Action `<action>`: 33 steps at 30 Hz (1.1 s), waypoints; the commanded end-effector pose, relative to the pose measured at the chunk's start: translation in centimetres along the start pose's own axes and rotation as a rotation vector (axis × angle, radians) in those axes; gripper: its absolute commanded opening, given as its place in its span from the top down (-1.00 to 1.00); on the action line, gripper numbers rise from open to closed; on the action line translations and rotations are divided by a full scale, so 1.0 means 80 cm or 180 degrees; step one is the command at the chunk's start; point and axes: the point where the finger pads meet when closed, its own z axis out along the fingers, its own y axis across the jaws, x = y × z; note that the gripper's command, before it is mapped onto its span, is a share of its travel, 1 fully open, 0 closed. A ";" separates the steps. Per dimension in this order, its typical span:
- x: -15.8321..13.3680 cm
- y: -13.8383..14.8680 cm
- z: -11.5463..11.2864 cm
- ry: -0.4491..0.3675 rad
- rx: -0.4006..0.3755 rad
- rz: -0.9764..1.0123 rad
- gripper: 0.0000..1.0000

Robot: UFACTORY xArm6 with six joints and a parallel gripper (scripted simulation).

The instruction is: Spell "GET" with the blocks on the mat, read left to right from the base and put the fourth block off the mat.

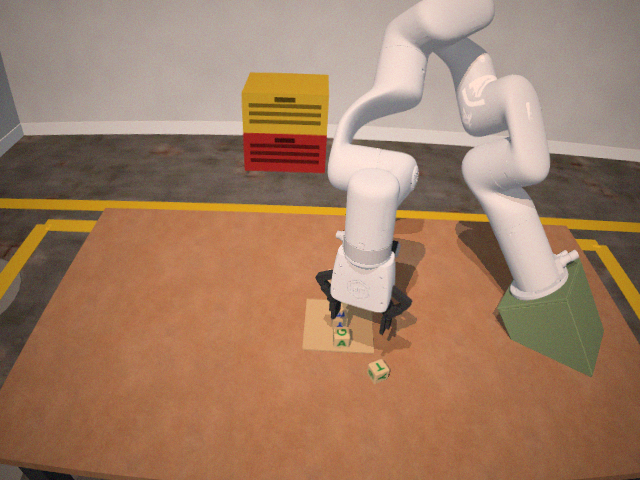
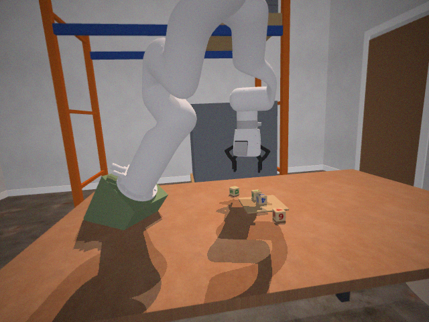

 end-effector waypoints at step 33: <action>-0.030 0.068 0.005 -0.0012 0.0069 0.2232 -1.00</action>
